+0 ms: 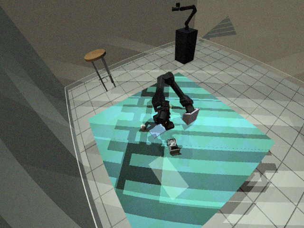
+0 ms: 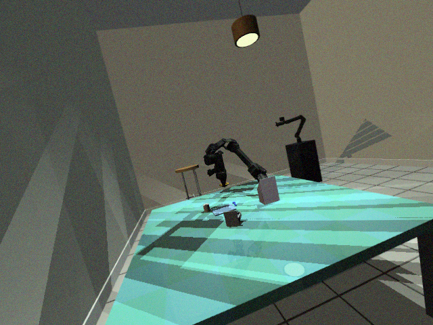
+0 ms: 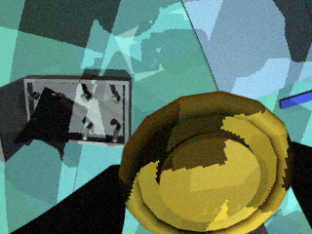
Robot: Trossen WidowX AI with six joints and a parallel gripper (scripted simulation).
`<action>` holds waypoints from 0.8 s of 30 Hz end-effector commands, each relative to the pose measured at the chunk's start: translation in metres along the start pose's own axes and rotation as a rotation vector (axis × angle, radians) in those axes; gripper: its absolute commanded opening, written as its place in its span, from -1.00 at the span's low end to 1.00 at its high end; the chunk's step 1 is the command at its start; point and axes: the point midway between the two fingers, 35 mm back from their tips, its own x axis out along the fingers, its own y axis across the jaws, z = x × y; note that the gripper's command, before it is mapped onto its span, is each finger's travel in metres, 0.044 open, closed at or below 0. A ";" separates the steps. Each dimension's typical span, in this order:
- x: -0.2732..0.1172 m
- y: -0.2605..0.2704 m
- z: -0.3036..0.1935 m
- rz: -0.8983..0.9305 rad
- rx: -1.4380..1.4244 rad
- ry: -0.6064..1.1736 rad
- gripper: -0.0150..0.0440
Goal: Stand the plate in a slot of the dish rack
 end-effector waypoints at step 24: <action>0.044 0.041 -0.045 0.136 -0.056 0.205 -0.49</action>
